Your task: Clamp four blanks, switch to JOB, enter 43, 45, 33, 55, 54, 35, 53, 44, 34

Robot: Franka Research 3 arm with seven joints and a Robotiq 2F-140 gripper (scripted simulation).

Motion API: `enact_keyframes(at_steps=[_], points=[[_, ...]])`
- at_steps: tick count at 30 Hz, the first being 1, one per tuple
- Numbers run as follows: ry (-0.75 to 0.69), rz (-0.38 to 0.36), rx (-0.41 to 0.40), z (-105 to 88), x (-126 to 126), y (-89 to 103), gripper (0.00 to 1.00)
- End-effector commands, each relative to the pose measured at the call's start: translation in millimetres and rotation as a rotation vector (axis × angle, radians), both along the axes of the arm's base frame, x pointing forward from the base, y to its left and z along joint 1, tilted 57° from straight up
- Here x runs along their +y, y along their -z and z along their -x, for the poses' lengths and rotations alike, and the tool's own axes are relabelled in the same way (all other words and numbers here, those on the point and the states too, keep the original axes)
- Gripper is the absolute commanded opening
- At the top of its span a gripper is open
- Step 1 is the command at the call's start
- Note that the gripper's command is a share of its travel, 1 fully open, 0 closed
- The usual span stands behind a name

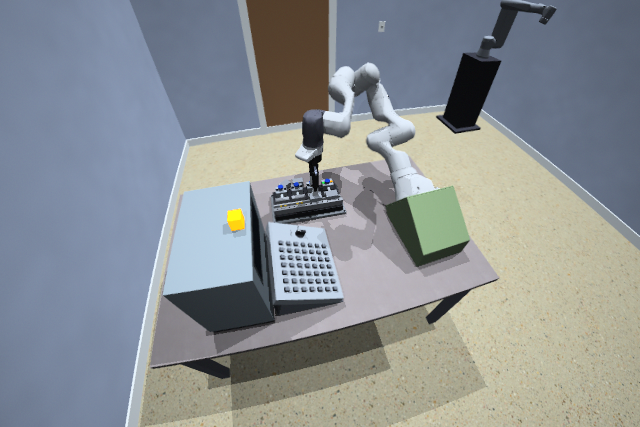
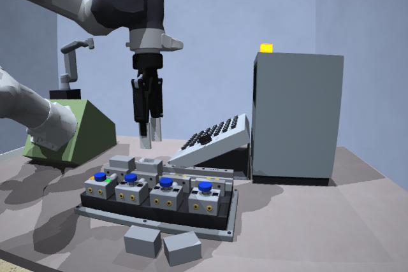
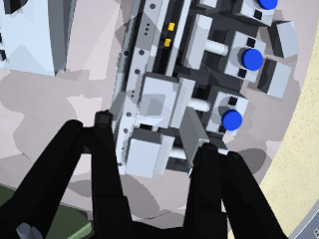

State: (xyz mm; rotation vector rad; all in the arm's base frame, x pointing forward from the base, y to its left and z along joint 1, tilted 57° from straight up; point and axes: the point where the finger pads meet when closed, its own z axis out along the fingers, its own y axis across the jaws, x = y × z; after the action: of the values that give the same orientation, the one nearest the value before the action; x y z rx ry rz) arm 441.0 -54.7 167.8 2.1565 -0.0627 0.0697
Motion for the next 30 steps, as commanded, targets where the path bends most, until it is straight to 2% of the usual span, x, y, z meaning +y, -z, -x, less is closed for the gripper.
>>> enact_keyframes(at_steps=[1,15,27,28,30], points=[[0.010,0.011,0.016,6.0,13,-14.1,0.40],[0.010,0.011,0.016,6.4,53,-39.6,0.40],[0.010,0.011,0.017,6.4,59,-43.9,0.40],[0.010,0.011,0.017,6.4,59,-43.9,0.00],[0.010,0.011,0.017,6.4,59,-43.9,0.00]])
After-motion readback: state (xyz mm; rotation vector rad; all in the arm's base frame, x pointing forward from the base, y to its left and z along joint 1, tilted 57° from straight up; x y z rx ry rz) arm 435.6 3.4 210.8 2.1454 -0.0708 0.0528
